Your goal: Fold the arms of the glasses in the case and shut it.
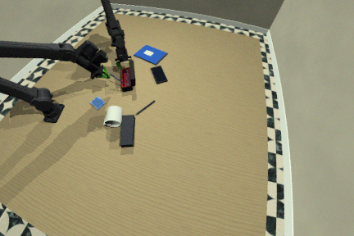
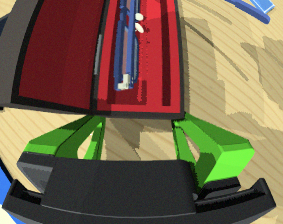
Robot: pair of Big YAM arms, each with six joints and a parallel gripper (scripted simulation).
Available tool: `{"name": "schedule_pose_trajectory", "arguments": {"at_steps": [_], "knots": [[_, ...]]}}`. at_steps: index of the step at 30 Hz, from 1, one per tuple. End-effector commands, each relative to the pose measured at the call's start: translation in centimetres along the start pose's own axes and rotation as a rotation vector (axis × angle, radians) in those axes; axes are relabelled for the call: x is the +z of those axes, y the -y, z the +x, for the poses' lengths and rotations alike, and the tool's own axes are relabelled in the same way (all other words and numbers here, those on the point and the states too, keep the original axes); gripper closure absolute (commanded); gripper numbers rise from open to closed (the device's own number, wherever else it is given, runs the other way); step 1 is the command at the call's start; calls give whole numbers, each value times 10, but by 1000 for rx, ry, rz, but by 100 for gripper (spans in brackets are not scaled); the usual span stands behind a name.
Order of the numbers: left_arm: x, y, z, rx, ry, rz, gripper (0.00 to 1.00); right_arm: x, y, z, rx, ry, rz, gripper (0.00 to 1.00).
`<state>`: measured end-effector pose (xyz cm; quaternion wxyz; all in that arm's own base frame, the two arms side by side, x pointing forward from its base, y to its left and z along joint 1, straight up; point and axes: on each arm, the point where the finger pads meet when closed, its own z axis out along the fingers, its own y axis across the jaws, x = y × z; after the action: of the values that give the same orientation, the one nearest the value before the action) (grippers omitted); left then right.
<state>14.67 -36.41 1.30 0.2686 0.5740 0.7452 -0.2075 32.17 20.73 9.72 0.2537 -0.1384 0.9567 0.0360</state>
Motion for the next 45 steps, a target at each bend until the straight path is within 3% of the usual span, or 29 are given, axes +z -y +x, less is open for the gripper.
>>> {"name": "schedule_pose_trajectory", "arguments": {"at_steps": [1, 7, 8, 9, 17, 22, 45], "knots": [[-7, -9, -49, -1, 108, -16, 43, 10, 4, -5, 13, 13, 8, 100], [-7, -9, -49, -1, 108, -16, 43, 17, 3, -1, 9, 13, 7, 100], [-7, -9, -49, -1, 108, -16, 43, 13, -3, -13, 11, 40, -5, 100], [-7, -9, -49, -1, 108, -16, 43, 21, 4, 2, 9, 12, 9, 100], [-7, -9, -49, -1, 108, -16, 43, 34, 4, 9, 4, 14, 8, 100], [-7, -9, -49, -1, 108, -16, 43, 25, -16, -17, 11, 60, -22, 100], [-7, -9, -49, -1, 108, -16, 43, 35, -33, -22, 11, 55, -22, 100]]}}
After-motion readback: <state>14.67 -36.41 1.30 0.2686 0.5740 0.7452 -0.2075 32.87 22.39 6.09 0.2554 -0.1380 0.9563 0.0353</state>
